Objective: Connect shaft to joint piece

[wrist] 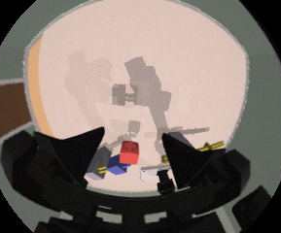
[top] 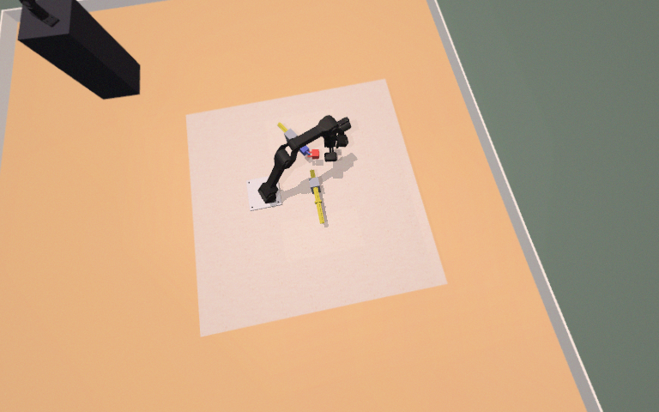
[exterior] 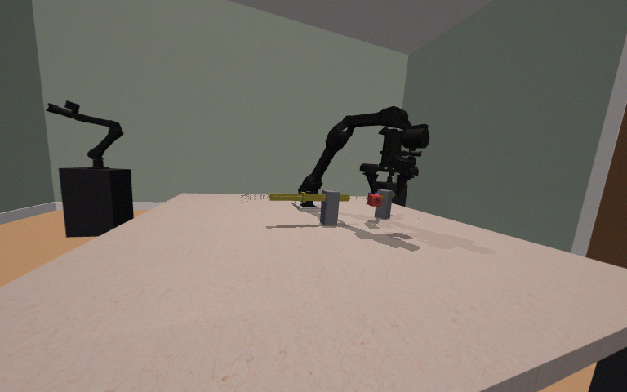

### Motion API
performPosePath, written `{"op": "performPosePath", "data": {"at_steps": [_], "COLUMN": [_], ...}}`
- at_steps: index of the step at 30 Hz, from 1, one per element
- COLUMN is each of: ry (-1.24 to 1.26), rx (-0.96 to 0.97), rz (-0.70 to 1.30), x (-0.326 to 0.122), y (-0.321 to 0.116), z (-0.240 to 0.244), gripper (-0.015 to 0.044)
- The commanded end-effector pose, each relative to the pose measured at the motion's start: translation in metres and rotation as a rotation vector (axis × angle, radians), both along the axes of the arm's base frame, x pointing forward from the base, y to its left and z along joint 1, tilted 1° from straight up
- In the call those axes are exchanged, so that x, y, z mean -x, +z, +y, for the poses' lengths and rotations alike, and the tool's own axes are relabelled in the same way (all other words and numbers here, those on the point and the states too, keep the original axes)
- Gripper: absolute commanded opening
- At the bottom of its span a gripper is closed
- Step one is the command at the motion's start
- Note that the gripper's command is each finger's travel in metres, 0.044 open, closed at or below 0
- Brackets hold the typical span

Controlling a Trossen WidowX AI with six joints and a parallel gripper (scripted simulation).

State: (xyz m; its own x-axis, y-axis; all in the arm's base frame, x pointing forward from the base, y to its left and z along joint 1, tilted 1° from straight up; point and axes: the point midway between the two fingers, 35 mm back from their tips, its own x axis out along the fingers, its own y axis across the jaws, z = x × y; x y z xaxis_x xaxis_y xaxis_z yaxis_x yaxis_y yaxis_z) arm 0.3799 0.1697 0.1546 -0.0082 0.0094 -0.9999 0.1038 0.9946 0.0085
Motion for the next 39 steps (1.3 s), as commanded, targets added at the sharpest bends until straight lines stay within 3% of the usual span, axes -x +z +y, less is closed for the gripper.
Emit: {"op": "performPosePath", "data": {"at_steps": [1,19,39], "ry": [-0.036,-0.036,-0.036], "rx": [0.003,0.003,0.002], "rz": [0.007,0.008,0.013], "x": [-0.001,-0.002,0.053], "y": [-0.005,-0.043,-0.044], "z": [0.0,0.001,0.01], "gripper": [0.044,0.044,0.044]}}
